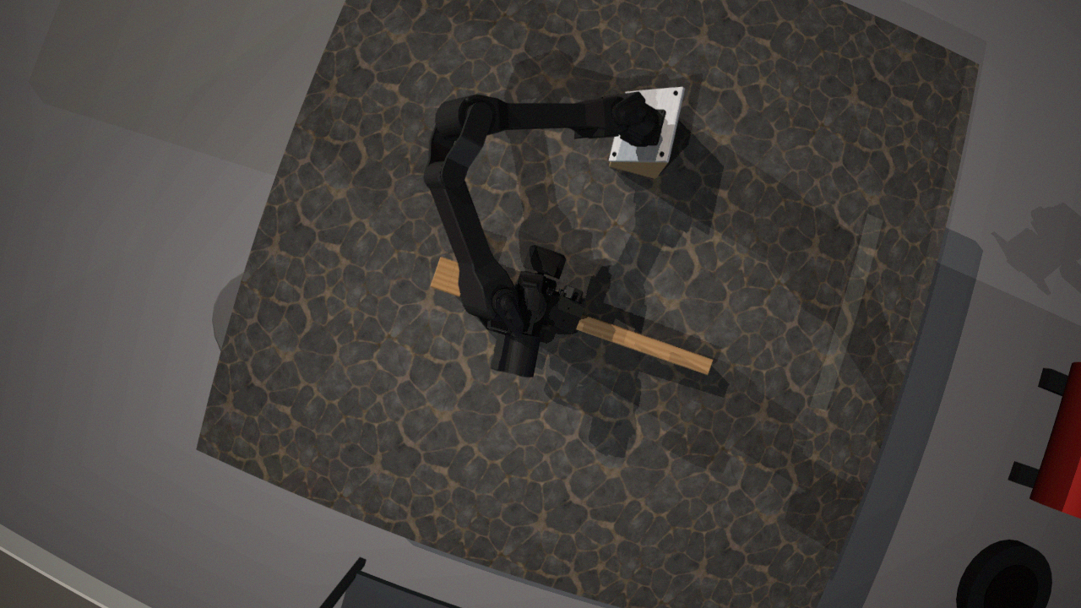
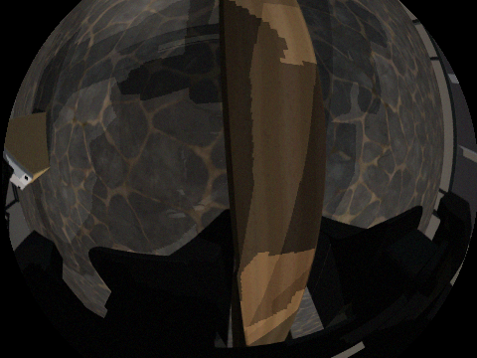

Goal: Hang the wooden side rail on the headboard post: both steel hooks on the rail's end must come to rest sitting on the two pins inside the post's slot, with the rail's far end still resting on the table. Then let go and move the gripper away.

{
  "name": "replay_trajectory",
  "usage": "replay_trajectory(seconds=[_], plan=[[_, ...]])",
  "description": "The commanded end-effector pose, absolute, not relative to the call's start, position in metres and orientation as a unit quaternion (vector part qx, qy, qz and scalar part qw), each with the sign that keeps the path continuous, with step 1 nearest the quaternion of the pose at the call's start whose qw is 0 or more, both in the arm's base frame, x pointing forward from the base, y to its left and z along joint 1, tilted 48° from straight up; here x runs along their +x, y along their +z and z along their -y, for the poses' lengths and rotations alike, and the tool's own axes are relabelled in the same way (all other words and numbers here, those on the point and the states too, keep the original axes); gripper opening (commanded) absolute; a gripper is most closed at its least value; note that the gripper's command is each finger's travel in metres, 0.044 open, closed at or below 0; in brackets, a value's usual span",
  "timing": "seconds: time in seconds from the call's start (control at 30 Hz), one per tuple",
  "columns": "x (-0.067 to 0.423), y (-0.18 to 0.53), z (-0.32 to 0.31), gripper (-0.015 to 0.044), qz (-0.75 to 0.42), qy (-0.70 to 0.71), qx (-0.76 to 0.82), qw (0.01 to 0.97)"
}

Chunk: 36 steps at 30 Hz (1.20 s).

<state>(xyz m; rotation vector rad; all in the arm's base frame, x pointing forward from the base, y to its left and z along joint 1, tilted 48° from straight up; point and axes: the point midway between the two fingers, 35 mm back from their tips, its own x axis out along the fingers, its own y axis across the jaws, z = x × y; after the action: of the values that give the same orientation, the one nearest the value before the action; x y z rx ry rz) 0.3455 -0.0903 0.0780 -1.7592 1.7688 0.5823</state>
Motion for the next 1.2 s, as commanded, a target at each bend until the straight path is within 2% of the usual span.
replay_trajectory(seconds=[0.0,1.17], plan=[[0.3472,0.0806,0.0893,0.0,-0.659,0.218,-0.661,0.285],[0.3466,0.0836,0.0916,0.0,-0.659,0.218,-0.661,0.285]])
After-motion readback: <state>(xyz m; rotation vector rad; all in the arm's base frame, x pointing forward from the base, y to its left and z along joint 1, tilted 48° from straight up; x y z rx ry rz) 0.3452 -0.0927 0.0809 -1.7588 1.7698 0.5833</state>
